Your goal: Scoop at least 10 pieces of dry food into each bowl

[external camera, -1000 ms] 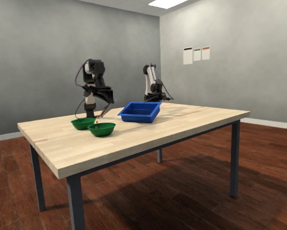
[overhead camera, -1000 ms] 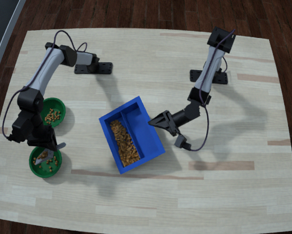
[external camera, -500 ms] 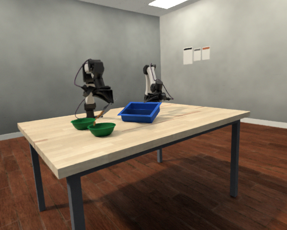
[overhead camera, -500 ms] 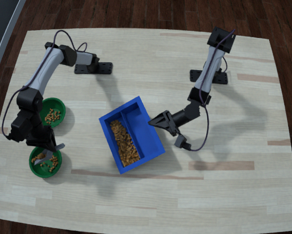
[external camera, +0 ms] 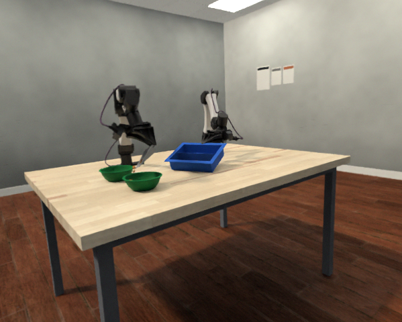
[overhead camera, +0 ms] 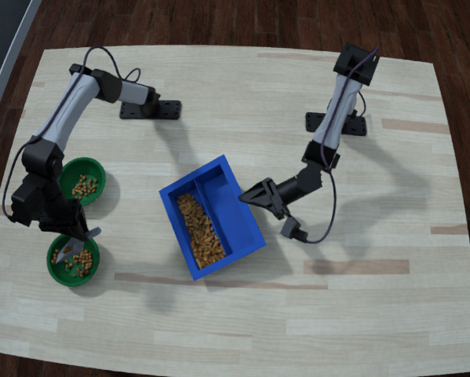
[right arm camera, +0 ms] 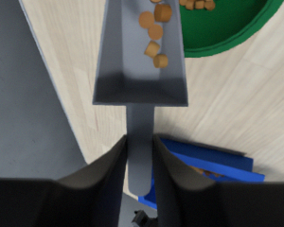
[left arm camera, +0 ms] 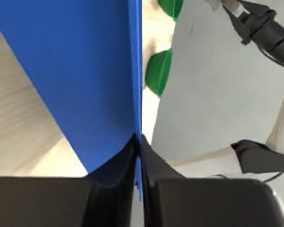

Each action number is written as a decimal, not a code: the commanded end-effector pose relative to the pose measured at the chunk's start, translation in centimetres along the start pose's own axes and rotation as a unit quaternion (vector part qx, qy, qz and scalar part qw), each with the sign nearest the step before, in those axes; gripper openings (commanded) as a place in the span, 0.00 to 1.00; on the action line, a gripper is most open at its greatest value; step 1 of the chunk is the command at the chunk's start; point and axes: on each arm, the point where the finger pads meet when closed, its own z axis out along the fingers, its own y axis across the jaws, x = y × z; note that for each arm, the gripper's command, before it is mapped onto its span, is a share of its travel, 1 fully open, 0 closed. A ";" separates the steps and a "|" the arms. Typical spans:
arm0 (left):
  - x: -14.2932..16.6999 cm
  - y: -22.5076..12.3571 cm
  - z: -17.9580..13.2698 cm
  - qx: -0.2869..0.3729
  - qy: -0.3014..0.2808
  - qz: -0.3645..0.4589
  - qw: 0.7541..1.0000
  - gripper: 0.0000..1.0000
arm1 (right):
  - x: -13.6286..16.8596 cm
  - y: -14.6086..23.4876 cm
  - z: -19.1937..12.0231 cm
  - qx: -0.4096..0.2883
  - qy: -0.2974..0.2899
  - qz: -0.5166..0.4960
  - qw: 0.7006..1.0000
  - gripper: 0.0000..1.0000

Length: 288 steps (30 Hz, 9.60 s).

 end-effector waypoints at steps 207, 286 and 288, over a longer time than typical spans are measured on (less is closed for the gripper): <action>0.0 1.4 -0.9 0.058 0.000 0.009 0.998 0.00 | 0.1 -5.4 1.6 0.096 -0.285 -0.495 0.815 0.00; -0.7 3.8 -0.8 0.090 0.002 0.021 0.996 0.27 | 0.1 -5.0 1.5 0.090 -0.289 -0.494 0.815 0.00; -0.6 3.7 -0.8 0.092 0.002 0.024 0.995 0.27 | 0.1 -5.0 1.5 0.090 -0.289 -0.494 0.815 0.00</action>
